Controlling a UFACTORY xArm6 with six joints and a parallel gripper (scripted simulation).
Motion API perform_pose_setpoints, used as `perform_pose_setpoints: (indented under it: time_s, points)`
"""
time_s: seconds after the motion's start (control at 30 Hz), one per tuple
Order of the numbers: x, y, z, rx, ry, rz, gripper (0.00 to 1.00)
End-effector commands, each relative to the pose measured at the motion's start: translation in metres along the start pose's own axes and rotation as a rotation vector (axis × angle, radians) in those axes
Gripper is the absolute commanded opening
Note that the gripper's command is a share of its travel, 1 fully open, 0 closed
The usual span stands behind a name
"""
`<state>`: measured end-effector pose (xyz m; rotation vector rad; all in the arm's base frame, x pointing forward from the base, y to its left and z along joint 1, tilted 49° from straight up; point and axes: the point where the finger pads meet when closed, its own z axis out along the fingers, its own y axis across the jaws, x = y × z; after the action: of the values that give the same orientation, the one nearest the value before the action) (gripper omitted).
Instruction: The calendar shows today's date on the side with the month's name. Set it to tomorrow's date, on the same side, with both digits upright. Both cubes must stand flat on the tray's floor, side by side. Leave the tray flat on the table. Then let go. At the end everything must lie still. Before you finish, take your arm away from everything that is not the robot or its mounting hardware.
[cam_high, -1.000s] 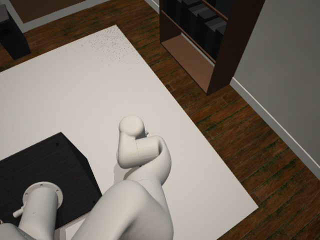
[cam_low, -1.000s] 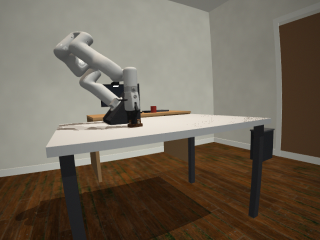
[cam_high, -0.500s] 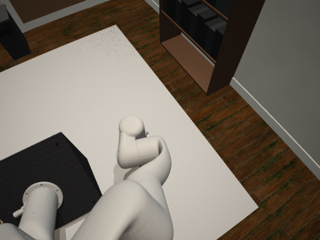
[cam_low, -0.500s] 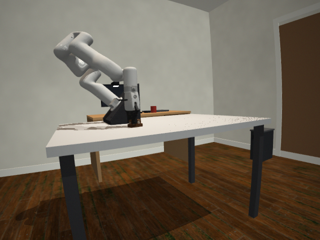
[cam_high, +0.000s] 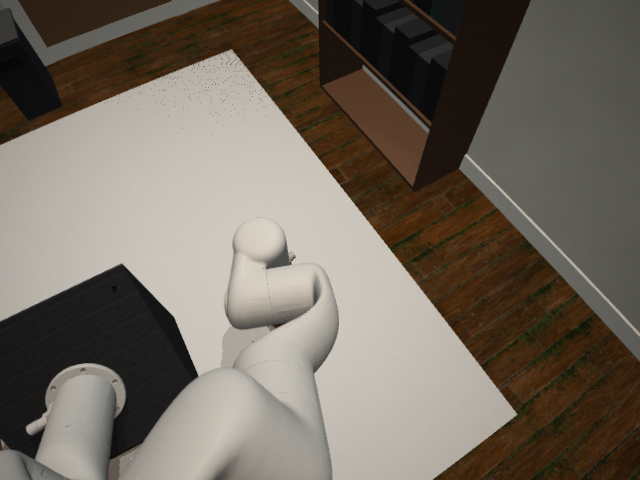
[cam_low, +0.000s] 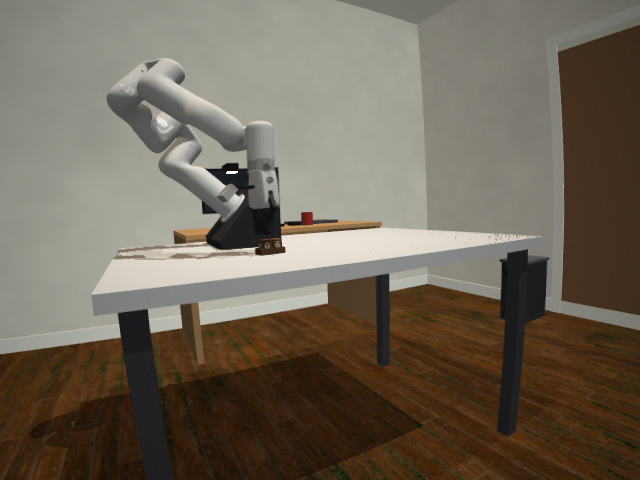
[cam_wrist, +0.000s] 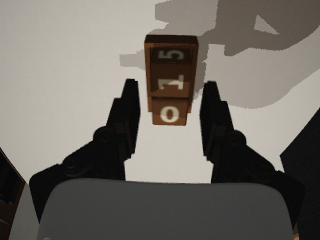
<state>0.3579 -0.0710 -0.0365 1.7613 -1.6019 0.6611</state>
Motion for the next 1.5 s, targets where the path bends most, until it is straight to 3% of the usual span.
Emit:
perform_pose_setpoints:
  time_s: [0.0, 0.2, 0.43, 0.47, 1.17, 1.47]
  points:
    - [0.001, -0.001, -0.03, 0.002, 0.0, 0.001, 0.47]
    - [0.001, -0.001, -0.052, 0.002, 0.0, 0.001, 0.47]
    - [0.001, -0.001, -0.056, 0.002, 0.0, 0.001, 0.47]
    - [0.001, -0.001, -0.056, 0.002, 0.0, 0.001, 1.0]
    - [0.001, -0.001, -0.056, 0.002, 0.0, 0.001, 1.0]
    - [0.001, -0.001, -0.066, 0.002, 0.0, 0.001, 1.0]
